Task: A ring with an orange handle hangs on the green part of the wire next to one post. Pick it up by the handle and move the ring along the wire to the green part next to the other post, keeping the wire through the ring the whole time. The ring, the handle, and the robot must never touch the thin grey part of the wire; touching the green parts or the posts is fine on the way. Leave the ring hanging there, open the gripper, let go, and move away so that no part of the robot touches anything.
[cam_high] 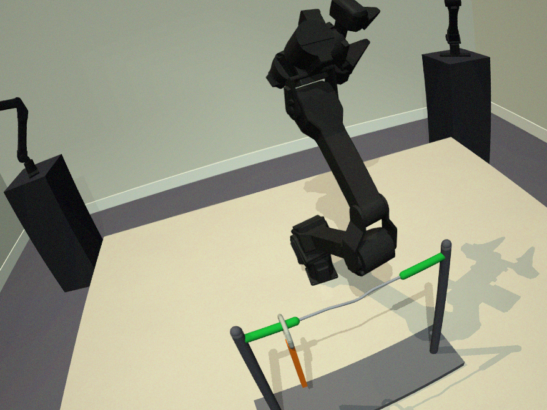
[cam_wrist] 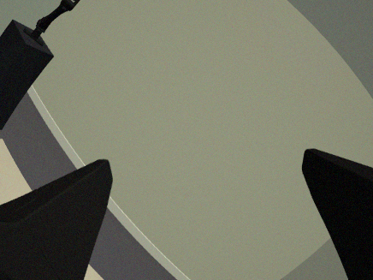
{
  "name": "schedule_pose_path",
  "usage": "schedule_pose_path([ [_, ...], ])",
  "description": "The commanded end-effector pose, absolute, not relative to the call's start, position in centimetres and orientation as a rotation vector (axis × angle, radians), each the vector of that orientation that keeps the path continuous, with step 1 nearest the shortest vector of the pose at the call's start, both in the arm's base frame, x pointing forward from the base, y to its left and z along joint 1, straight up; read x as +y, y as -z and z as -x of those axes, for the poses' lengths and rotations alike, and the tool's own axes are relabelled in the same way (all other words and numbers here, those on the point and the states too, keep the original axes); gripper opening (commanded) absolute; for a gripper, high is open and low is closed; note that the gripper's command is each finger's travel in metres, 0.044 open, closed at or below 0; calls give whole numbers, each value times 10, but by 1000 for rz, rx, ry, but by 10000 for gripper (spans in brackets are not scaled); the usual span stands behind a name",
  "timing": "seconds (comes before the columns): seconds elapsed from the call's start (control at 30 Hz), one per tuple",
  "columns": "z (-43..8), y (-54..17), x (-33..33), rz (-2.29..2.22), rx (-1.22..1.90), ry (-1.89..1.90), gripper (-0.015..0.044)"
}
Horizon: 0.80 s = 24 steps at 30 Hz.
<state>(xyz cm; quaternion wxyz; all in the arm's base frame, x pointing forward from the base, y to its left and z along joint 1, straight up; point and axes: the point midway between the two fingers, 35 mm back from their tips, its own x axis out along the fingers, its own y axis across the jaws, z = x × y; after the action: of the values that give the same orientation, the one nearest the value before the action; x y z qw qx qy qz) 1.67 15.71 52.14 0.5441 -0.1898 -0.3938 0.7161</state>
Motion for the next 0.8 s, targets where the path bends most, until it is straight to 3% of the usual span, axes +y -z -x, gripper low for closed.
schedule_pose_path([
  [0.0, -15, -522, 157, 446, -936, -1702, 374],
  [0.27, 75, -535, 120, 160, -1058, -1891, 164],
  [0.53, 170, -530, 32, -251, -1171, -2194, 160],
  [0.77, 216, -505, -69, -623, -1221, -2496, 160],
])
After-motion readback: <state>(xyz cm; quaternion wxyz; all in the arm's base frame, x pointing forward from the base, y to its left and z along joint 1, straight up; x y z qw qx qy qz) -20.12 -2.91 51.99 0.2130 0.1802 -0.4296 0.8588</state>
